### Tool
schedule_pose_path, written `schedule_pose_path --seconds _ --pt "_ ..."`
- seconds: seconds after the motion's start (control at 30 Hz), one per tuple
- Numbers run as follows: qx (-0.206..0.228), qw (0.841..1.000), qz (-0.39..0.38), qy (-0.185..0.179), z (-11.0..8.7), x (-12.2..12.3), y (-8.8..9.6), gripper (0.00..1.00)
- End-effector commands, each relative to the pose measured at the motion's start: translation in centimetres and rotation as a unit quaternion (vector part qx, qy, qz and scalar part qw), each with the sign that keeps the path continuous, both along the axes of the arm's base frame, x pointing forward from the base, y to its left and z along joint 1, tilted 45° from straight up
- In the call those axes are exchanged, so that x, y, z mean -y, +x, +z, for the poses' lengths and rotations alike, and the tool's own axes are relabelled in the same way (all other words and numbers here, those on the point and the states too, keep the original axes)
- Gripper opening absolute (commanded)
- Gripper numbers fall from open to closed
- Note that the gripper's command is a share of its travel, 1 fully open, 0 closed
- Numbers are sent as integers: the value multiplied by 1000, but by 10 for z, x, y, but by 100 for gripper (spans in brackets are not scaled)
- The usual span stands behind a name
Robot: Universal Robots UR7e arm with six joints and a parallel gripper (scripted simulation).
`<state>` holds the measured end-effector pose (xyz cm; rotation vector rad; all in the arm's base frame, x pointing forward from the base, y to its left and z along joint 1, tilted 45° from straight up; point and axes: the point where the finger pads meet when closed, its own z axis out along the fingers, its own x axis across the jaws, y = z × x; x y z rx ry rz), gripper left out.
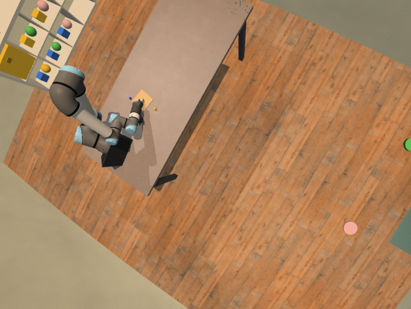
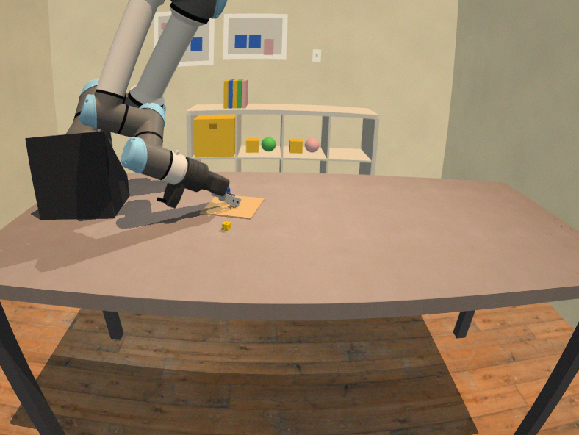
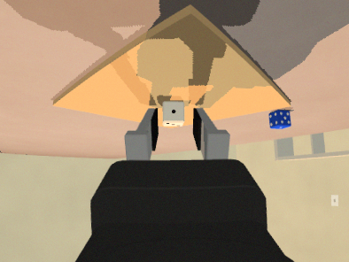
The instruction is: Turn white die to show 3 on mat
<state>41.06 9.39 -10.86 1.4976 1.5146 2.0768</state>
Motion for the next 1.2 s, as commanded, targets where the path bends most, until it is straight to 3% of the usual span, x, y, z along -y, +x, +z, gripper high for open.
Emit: schedule_pose_path --seconds 0.0,0.63,1.17 --pt "0 1000 0 0 0 0 0 64" --pt "0 1000 0 0 0 2 -1 64" --pt "0 1000 0 0 1 19 -24 64"
